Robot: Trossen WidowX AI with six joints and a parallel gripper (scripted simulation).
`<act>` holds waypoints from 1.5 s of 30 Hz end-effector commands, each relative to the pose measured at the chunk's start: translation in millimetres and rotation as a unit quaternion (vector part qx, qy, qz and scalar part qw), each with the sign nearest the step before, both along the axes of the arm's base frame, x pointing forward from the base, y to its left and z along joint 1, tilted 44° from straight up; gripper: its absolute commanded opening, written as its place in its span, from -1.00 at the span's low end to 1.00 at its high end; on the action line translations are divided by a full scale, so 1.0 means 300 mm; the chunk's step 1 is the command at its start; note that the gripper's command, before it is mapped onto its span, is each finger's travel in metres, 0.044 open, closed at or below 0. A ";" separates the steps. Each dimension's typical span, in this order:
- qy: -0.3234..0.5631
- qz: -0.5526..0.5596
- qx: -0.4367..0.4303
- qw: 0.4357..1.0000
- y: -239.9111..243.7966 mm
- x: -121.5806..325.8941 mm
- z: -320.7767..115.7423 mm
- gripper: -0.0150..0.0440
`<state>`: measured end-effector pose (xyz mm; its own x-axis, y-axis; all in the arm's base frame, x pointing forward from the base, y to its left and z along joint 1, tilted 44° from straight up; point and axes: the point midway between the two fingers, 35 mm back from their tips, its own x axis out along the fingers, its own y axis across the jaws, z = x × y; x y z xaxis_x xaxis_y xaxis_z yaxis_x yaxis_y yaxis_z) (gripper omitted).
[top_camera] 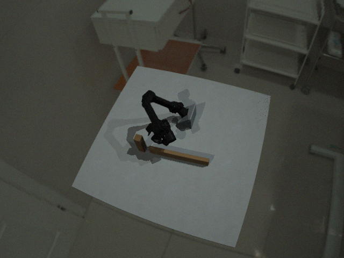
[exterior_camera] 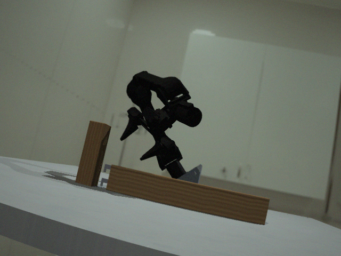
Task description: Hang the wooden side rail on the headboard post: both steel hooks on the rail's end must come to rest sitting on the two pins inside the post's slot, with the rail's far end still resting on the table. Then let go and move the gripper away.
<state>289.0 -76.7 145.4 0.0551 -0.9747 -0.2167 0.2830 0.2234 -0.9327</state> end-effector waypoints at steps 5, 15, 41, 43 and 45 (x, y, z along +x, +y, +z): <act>0.213 0.021 0.060 0.975 0.012 0.030 -0.017 1.00; 0.440 0.103 0.137 0.882 0.039 0.075 -0.031 1.00; 0.696 0.337 0.199 0.602 0.107 0.174 -0.037 1.00; 0.696 0.337 0.199 0.602 0.104 0.174 -0.040 1.00; 0.695 0.337 0.199 0.603 0.083 0.173 -0.062 1.00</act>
